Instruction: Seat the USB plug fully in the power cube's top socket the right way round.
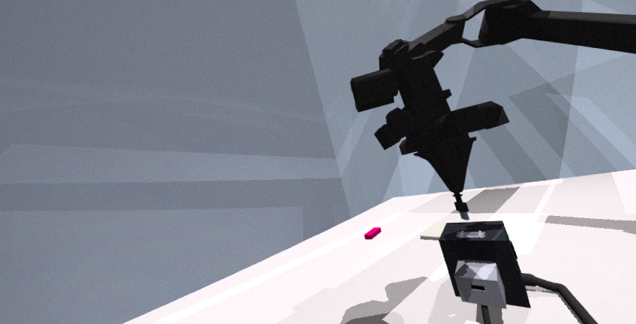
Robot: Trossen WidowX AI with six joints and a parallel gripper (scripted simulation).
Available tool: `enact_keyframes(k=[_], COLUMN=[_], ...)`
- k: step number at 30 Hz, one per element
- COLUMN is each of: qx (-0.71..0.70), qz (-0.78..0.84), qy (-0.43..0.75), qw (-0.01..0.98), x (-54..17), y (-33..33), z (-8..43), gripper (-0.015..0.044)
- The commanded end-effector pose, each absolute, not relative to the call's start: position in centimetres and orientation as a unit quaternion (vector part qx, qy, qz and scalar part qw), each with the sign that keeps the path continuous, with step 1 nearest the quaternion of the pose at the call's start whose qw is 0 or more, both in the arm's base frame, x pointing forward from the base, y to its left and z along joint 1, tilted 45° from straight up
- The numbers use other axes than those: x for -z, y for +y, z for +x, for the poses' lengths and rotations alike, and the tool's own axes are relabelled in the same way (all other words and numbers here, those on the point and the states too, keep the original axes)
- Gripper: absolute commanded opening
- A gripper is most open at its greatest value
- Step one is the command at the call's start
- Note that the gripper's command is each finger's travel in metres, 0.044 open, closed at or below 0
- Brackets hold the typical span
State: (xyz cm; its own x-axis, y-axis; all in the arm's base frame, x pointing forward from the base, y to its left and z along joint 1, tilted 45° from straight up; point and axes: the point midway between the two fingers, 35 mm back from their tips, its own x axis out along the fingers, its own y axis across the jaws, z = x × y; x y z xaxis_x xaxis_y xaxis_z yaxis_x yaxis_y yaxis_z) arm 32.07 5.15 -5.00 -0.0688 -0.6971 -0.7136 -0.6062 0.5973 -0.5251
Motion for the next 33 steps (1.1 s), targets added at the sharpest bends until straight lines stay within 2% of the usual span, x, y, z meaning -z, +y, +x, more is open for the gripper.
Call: enact_keyframes(k=[1, 33], qx=[0.010, -0.286], qz=[-0.470, -0.630], qy=[0.731, 0.672], qw=[0.495, 0.263], x=[5.04, 5.04], y=[5.14, 5.14], z=[32.09, 32.08], gripper=[0.0000, 0.0000])
